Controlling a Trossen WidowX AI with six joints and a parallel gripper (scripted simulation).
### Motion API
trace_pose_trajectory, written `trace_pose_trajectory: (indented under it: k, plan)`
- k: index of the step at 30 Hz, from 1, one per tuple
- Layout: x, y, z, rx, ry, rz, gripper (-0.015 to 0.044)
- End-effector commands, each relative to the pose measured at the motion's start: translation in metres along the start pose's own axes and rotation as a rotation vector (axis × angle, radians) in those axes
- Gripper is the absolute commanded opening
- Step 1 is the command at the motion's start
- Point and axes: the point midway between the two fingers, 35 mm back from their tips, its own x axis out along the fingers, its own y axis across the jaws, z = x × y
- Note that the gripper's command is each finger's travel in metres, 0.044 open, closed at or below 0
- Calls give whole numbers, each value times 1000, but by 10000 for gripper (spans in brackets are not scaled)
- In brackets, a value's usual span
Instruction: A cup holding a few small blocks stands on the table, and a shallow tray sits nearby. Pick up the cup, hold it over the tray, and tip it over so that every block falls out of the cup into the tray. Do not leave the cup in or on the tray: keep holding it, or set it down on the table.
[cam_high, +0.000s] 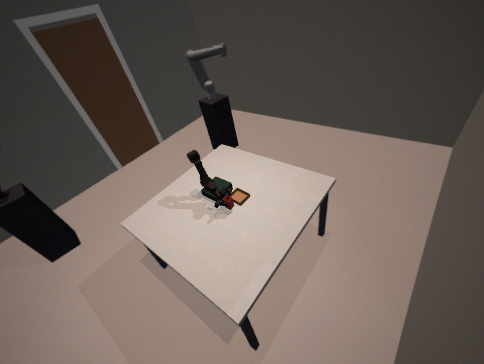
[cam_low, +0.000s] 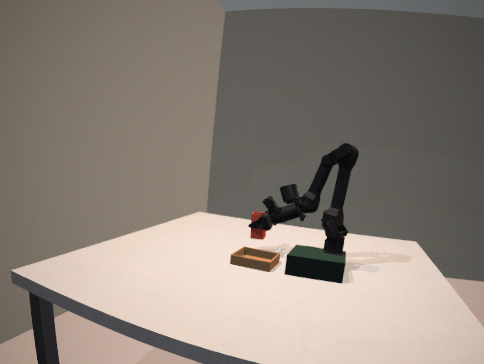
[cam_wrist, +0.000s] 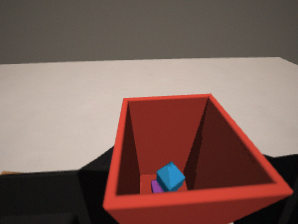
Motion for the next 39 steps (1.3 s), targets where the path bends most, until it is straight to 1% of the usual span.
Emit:
trace_pose_trajectory:
  k: [1, 20, 39]
  plan:
    - [2, 11, 3, -1, -1, 12, 0]
    - [6, 76, 12, -39, 2, 102, 0]
    - [-4, 141, 16, -75, -8, 192, 0]
